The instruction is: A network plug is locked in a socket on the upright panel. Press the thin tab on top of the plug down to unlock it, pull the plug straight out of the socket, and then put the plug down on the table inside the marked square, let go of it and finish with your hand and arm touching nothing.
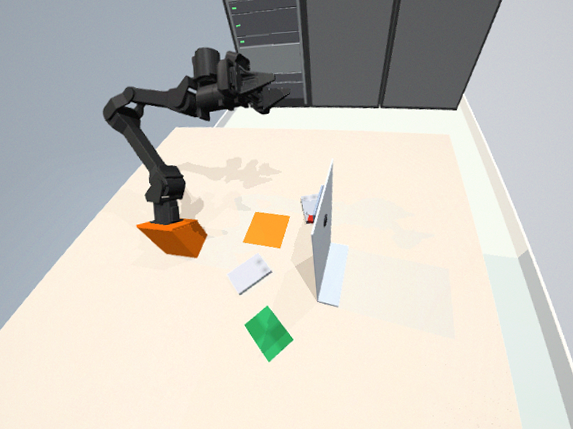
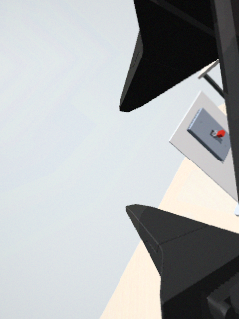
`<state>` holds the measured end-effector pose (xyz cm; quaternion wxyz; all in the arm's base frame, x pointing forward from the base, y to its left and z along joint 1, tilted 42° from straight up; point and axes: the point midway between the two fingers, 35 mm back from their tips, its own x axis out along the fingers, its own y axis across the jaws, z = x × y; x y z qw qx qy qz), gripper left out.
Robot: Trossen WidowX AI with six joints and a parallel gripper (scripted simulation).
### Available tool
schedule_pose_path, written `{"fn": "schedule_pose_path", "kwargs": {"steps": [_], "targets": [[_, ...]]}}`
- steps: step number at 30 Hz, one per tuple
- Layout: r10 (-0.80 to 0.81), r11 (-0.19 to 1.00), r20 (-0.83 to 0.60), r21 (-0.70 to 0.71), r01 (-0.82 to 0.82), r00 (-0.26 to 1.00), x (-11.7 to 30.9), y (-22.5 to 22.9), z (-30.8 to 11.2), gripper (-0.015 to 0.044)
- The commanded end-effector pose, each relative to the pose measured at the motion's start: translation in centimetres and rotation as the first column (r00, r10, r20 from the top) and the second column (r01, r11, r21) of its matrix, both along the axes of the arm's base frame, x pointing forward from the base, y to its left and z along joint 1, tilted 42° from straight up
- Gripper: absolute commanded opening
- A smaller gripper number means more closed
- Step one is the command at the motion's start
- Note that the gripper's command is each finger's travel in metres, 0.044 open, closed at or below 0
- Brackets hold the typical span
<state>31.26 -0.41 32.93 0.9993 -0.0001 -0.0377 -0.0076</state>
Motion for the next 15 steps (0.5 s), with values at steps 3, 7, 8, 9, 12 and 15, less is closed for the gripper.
{"fn": "schedule_pose_path", "kwargs": {"steps": [3,7,8,9,12,15], "targets": [[-0.009,0.999,-0.012,-0.034,0.008,1.0,0.5,-0.2,-1.1,0.0321],[-0.032,0.992,-0.045,-0.127,0.026,0.998,1.7,-0.9,-4.0,0.0216],[-0.038,0.988,-0.053,-0.15,0.03,0.998,2.0,-1.1,-4.7,0.019],[-0.044,0.984,-0.061,-0.173,0.033,0.997,2.2,-1.3,-5.5,0.0164],[-0.062,0.97,-0.085,-0.241,0.04,0.994,2.7,-1.8,-7.7,0.0156],[-0.08,0.951,-0.109,-0.308,0.043,0.991,2.9,-2.3,-10.0,0.0156]]}}
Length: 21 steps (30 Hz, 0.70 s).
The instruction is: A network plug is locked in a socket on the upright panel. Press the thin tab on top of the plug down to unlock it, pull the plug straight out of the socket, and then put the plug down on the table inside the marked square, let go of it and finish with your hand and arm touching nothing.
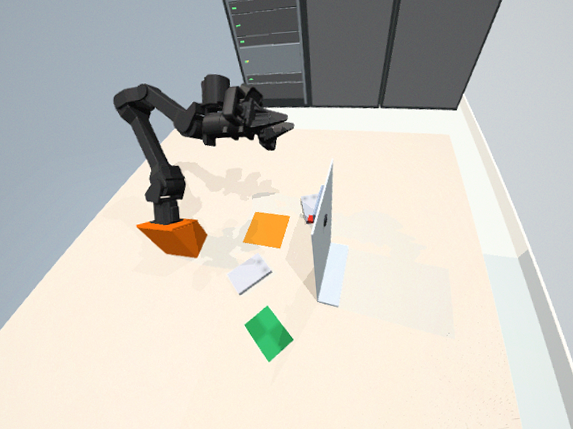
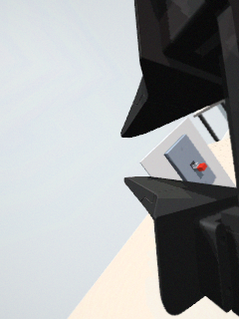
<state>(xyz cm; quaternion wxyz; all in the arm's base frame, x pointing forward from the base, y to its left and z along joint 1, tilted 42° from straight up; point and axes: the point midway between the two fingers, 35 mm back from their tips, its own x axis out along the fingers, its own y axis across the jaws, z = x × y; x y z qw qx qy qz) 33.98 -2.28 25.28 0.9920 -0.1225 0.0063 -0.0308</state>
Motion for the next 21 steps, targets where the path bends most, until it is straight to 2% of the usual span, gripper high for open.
{"fn": "schedule_pose_path", "kwargs": {"steps": [1,11,21], "targets": [[-0.012,0.996,-0.041,-0.089,0.009,0.999,0.2,-0.6,-3.1,0.0156],[-0.055,0.952,-0.137,-0.306,0.01,0.989,-0.7,-2.2,-10.0,0.0156],[-0.097,0.866,-0.231,-0.499,-0.032,0.968,-3.7,-3.3,-15.8,0.0156]]}}
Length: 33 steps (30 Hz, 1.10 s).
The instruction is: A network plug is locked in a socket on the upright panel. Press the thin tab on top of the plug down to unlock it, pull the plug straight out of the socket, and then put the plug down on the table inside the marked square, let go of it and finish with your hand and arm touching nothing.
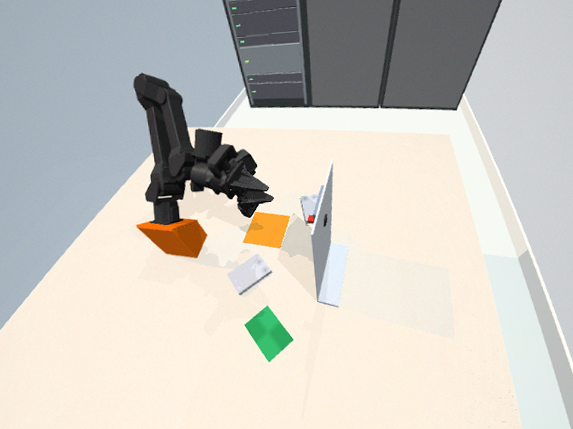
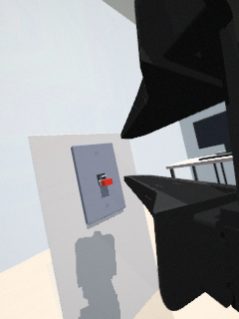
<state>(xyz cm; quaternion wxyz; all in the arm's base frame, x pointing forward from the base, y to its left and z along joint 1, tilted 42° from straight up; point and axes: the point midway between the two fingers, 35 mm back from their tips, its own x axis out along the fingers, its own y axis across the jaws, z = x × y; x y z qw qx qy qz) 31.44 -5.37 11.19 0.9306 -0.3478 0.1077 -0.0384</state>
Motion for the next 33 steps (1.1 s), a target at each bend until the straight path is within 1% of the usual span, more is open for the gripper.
{"fn": "schedule_pose_path", "kwargs": {"steps": [1,4,9,23,33], "targets": [[0.003,0.997,-0.052,-0.082,-0.007,0.999,-1.5,-0.2,-2.2,0.0156],[0.002,0.992,-0.079,-0.128,-0.012,0.997,-2.5,-0.4,-3.2,0.0156],[0.002,0.991,-0.081,-0.131,-0.013,0.997,-2.4,-0.4,-3.3,0.0156],[0.002,0.991,-0.078,-0.131,-0.012,0.997,3.2,-0.2,-3.6,0.0156],[0.002,0.991,-0.078,-0.131,-0.012,0.997,4.3,-0.2,-3.6,0.0156]]}}
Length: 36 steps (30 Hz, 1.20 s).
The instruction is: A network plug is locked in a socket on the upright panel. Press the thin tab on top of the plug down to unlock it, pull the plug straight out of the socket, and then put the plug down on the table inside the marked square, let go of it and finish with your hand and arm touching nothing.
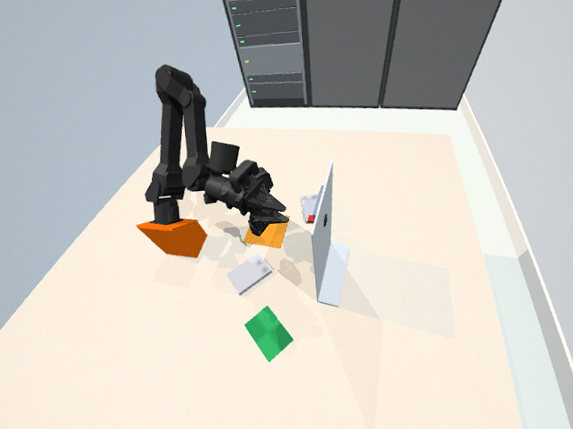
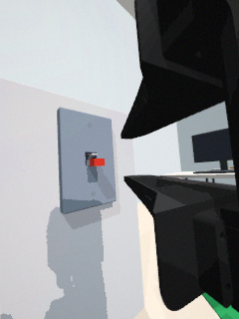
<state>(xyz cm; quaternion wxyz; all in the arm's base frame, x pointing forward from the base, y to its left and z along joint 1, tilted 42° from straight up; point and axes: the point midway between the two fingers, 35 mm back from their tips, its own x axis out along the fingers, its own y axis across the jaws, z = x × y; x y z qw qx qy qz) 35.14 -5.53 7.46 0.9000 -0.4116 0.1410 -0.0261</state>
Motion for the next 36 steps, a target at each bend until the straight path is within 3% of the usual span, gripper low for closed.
{"fn": "schedule_pose_path", "kwargs": {"steps": [1,36], "targets": [[-0.004,1.0,0.005,0.003,0.004,1.0,0.8,-0.1,0.1,0.0156],[-0.004,1.0,0.008,0.003,0.004,1.0,5.8,0.1,-0.1,0.0156]]}}
